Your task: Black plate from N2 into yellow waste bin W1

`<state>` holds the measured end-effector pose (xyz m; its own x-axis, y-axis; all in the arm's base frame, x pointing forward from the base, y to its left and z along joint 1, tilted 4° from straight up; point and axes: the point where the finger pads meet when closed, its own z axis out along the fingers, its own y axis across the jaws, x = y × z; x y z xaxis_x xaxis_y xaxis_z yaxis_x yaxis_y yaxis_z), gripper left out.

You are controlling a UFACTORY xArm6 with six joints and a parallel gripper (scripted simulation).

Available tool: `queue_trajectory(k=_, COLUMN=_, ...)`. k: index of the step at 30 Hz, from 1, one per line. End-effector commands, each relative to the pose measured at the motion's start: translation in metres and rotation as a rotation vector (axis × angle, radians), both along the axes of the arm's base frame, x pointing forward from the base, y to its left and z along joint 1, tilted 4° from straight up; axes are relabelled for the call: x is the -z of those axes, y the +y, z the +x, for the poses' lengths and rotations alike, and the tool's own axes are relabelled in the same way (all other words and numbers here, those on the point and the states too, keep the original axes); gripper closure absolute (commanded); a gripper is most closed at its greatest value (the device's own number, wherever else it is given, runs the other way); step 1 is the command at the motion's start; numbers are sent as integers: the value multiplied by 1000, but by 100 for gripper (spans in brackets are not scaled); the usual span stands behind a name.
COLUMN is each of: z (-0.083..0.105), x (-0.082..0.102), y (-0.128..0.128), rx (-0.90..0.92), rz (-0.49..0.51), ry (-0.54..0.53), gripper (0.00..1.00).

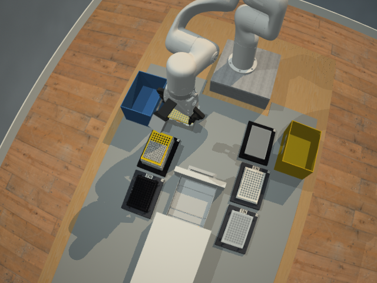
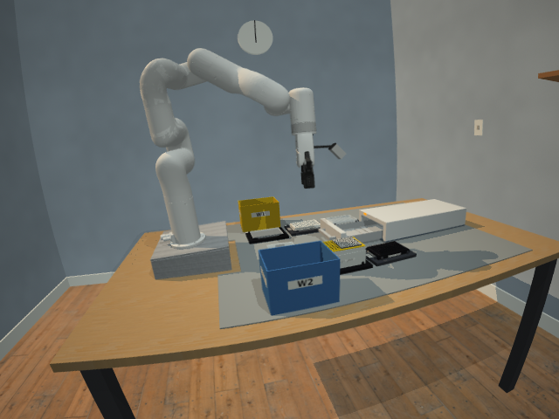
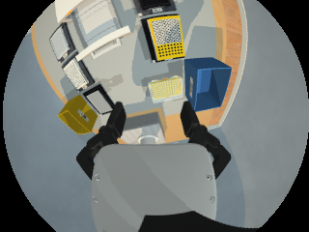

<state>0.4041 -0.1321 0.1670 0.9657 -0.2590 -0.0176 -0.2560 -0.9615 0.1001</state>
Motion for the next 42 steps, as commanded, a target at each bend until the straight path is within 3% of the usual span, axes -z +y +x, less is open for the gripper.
queue_trajectory(k=1, z=6, x=-1, y=8, rx=-4, rz=0, ry=-4, gripper=0)
queue_trajectory(k=28, z=39, x=10, y=123, rx=-223, rz=58, ry=17, gripper=0)
queue_trajectory(k=42, z=39, x=10, y=124, rx=-223, rz=58, ry=17, gripper=0)
